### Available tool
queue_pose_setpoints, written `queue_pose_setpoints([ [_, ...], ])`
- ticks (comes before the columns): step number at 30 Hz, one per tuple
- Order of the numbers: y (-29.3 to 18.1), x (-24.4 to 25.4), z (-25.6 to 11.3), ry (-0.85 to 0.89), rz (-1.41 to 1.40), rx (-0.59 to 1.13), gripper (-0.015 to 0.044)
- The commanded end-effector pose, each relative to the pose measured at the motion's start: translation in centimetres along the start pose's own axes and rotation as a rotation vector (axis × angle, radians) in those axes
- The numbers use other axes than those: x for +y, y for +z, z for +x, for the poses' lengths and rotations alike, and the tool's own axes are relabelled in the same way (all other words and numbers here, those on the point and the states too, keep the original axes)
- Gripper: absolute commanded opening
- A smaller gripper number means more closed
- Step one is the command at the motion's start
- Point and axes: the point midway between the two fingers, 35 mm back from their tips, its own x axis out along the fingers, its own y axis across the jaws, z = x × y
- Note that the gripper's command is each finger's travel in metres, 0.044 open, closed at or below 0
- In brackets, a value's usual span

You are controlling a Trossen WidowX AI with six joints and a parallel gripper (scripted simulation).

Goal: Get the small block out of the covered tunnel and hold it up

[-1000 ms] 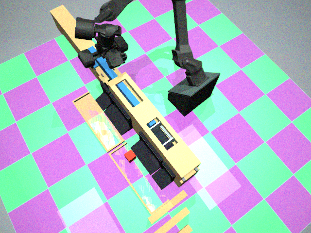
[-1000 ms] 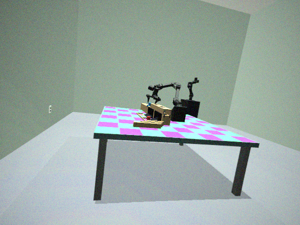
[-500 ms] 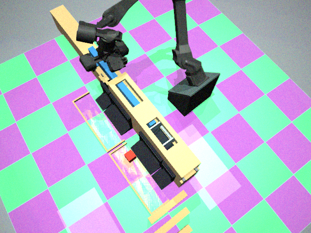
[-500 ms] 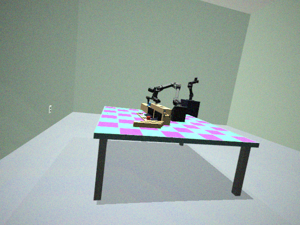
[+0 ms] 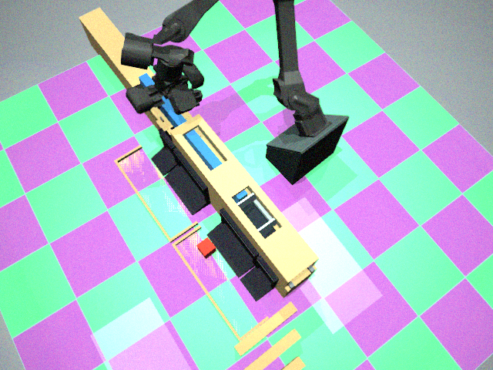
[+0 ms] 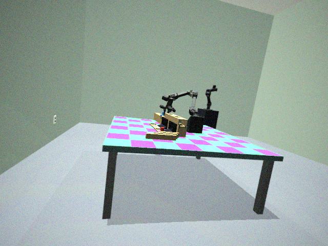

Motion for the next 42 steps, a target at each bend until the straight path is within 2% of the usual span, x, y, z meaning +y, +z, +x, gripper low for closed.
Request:
queue_pose_setpoints([
  [1,-0.1,0.0,0.0,-0.002,0.010,-0.001,0.0052],
  [4,0.1,0.0,0.0,-0.001,0.010,-0.001,0.0000],
  [24,6.2,0.0,-0.4,-0.001,0.002,-0.007,0.0000],
  [40,6.4,0.0,-0.5,-0.001,0.002,-0.007,0.0000],
  [41,3.9,0.3,-0.6,0.022,0.049,0.066,0.0026],
  [42,3.9,0.3,-0.6,0.022,0.049,0.066,0.0052],
])
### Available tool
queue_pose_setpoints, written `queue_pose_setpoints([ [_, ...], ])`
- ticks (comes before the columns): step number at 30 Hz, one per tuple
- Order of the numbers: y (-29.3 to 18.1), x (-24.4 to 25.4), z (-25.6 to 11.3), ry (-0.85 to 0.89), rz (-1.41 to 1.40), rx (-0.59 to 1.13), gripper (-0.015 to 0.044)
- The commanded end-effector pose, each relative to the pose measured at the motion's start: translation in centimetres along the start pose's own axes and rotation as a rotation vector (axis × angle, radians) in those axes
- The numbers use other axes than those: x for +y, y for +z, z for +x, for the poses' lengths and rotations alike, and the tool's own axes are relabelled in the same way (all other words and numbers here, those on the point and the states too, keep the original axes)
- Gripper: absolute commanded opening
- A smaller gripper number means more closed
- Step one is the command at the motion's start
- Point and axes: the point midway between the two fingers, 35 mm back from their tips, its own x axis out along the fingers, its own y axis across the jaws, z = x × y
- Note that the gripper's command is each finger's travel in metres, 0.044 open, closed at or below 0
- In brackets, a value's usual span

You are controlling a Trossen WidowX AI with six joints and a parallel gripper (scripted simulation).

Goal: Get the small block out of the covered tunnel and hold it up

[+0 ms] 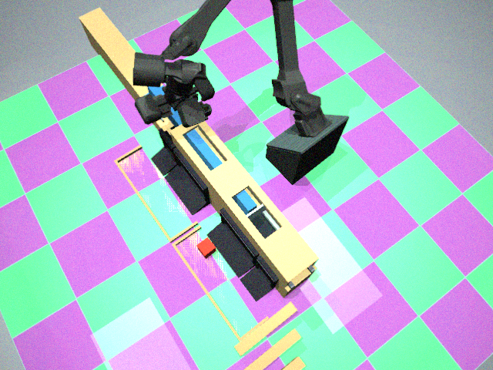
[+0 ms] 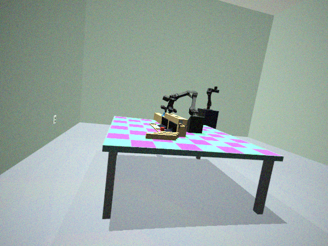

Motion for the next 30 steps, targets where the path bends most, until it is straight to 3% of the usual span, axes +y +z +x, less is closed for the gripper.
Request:
queue_pose_setpoints([
  [1,0.1,0.0,0.0,0.001,-0.002,-0.001,0.0079],
  [8,-0.1,-0.2,-0.6,-0.004,-0.010,-0.014,0.0263],
  [15,-1.2,-0.6,-3.5,-0.021,-0.046,-0.069,0.0440],
  [22,-4.4,-0.9,-2.2,-0.023,-0.049,-0.072,0.0440],
  [30,-4.3,-0.9,-1.7,-0.022,-0.048,-0.073,0.0440],
])
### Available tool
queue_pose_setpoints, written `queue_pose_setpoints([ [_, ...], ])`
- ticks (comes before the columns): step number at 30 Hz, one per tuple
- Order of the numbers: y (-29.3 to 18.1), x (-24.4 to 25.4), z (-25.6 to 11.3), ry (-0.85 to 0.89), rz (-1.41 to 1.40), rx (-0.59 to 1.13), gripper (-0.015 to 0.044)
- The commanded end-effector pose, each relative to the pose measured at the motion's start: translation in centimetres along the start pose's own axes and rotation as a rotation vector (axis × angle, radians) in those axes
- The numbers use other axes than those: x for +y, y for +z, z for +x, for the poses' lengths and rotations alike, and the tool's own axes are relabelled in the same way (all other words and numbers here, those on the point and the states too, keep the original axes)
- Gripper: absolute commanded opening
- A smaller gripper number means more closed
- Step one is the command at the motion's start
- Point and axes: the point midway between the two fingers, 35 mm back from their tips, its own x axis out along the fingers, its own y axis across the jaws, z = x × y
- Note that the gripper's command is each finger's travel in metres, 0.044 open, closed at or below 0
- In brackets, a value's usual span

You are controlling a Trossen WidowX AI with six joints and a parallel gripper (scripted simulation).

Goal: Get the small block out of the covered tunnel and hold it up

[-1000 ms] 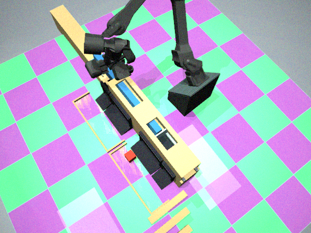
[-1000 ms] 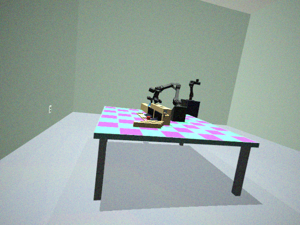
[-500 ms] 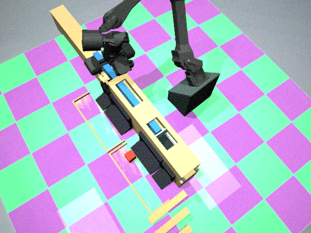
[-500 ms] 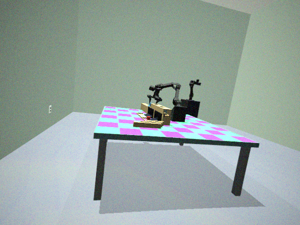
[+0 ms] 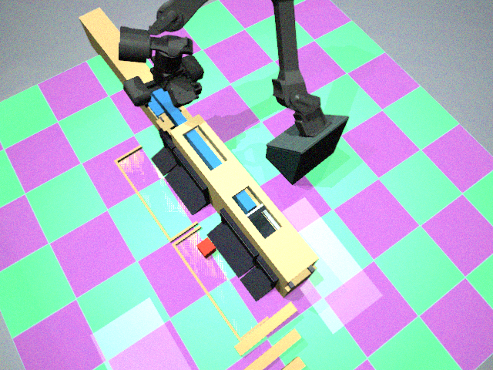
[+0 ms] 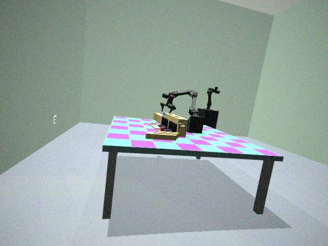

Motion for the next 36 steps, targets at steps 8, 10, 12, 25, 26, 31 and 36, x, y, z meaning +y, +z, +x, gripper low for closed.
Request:
queue_pose_setpoints([
  [8,0.3,0.2,1.5,-0.002,-0.002,-0.003,0.0440],
  [10,0.3,0.2,1.8,-0.003,-0.002,-0.002,0.0440],
  [12,0.4,0.3,2.1,-0.003,-0.002,-0.002,0.0440],
  [25,0.3,0.4,2.9,-0.003,0.005,0.003,0.0328],
  [26,0.3,0.4,2.9,-0.003,0.005,0.003,0.0322],
  [31,0.3,0.4,2.9,-0.003,0.005,0.003,0.0288],
  [36,0.3,0.4,2.9,-0.003,0.005,0.003,0.0255],
])
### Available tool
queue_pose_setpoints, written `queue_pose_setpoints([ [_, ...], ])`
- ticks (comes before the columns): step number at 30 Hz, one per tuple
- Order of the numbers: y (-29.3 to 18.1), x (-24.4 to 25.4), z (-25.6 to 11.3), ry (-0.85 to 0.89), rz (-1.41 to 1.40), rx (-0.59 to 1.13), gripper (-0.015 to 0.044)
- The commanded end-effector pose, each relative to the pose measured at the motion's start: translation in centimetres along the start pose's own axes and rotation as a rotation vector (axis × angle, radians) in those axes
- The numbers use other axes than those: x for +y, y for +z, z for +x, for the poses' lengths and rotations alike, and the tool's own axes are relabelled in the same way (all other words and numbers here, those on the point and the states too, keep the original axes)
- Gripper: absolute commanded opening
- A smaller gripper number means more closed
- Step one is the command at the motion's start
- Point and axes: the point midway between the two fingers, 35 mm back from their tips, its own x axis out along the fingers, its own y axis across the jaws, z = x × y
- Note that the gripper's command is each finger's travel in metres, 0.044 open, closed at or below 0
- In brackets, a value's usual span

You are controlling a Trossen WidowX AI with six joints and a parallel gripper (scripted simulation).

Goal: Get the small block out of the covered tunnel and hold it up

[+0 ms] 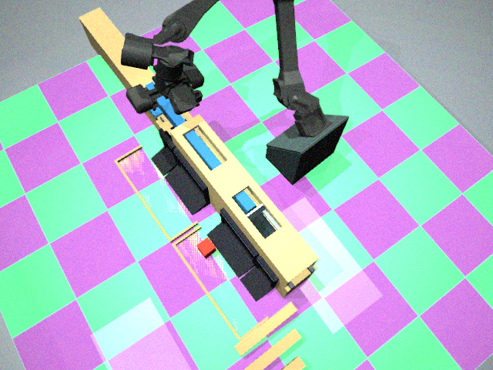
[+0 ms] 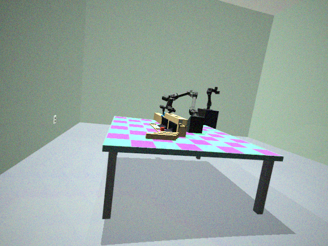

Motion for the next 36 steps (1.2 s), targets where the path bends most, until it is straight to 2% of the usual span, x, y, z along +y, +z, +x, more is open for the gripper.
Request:
queue_pose_setpoints([
  [1,0.0,-0.1,0.0,-0.004,0.005,-0.002,0.0248],
  [23,0.0,-0.1,0.0,-0.004,0.005,-0.002,0.0102],
  [27,0.5,-0.1,-0.1,-0.003,0.004,-0.004,0.0000],
  [36,3.4,-0.2,-0.2,-0.002,0.001,-0.010,0.0000],
])
